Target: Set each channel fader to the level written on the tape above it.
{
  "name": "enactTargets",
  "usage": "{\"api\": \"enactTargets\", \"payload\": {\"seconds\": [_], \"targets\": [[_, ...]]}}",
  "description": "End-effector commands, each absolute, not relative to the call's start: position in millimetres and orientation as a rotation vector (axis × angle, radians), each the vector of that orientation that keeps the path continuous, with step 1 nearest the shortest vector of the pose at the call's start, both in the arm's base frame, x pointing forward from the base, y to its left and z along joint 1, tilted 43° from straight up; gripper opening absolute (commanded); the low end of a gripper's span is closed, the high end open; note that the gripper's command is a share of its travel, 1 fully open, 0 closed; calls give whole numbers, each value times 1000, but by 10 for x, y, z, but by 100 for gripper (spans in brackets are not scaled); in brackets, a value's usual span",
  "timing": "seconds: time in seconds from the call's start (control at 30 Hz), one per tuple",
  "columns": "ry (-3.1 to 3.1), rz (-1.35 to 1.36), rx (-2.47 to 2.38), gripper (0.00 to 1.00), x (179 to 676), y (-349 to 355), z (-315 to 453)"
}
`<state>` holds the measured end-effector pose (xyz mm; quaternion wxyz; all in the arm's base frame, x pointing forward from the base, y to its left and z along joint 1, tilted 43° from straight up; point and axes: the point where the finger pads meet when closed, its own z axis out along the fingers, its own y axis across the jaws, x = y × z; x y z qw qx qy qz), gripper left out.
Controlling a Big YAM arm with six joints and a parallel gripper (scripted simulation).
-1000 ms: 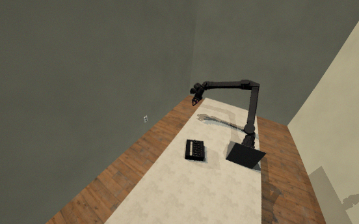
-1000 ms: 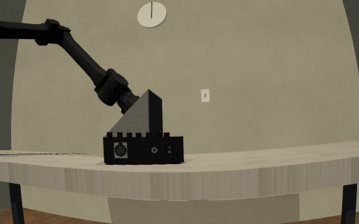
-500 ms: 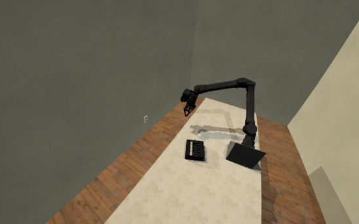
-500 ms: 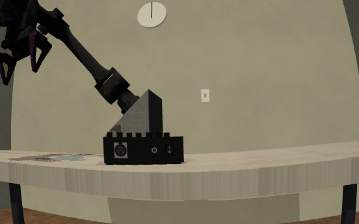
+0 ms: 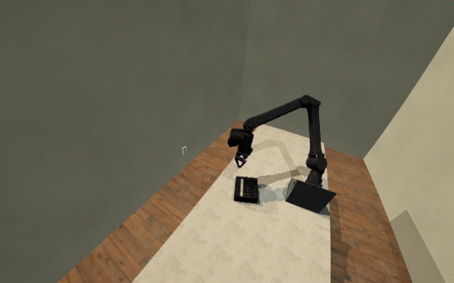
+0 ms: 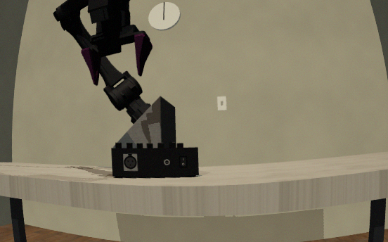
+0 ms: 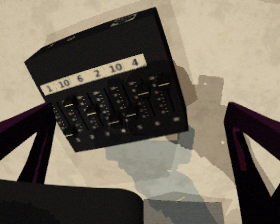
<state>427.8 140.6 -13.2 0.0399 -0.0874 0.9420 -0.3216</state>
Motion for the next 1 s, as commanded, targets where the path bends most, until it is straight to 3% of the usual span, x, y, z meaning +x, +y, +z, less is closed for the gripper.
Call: {"api": "enactTargets", "payload": {"seconds": [0.0,0.23,0.33,0.97], "targets": [[2875,-1031,-184,100,3977,1609,-253],[2839,-1135,-191,100,3475,1742,-493],[2829,-1067,-107,100,3709,1765,-321],[2838,-1093,-176,100,3579,1689,-461]]}}
